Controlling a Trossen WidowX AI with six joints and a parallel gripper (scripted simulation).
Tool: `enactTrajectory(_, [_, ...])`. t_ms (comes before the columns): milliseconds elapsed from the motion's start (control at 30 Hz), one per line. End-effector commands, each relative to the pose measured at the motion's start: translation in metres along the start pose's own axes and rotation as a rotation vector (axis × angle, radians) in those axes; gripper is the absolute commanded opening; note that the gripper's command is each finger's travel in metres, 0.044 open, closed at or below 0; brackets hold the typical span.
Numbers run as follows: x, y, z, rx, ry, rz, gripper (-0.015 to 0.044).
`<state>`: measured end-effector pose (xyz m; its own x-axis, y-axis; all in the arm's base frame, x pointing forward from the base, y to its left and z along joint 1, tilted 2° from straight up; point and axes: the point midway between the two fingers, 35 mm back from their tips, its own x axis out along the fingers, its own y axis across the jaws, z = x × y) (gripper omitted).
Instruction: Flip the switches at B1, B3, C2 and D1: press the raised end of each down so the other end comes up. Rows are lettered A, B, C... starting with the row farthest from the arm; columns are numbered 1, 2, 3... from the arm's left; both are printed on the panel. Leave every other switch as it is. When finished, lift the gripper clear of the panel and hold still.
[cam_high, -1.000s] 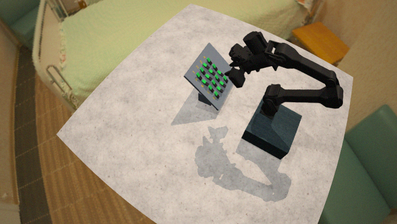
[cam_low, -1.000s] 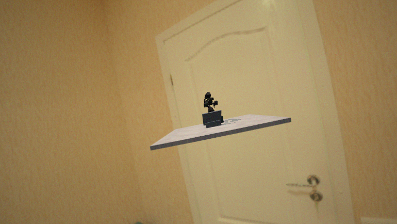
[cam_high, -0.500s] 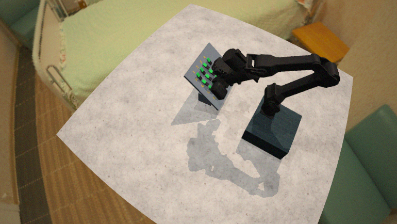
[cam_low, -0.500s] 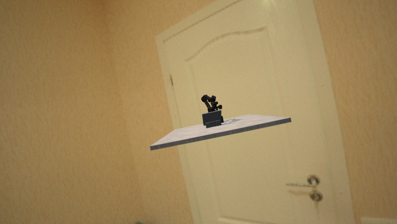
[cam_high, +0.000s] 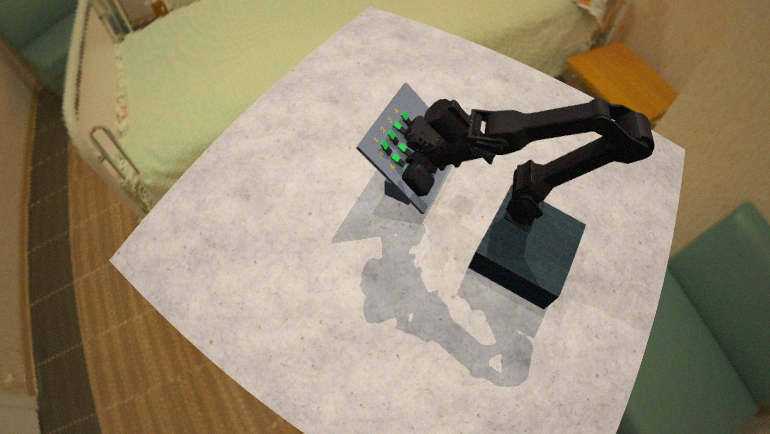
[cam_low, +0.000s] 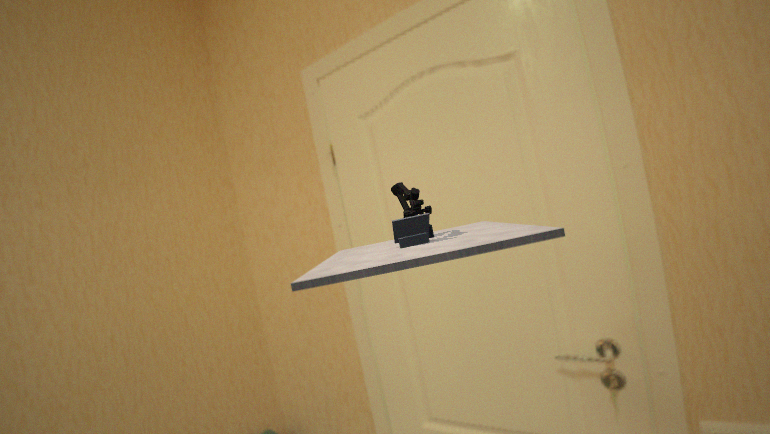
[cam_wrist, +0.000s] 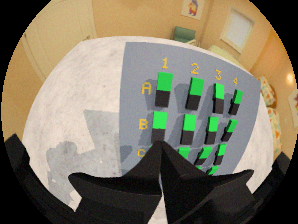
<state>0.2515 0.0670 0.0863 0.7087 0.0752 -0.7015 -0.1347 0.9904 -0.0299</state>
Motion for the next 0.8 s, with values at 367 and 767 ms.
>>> enactTrajectory(367, [0.0146, 0.0000, -0.0020, -0.004, 0.003, 0.001, 0.0000])
enactTrajectory(767, [0.0146, 0.0000, -0.0020, -0.004, 0.003, 0.001, 0.0000])
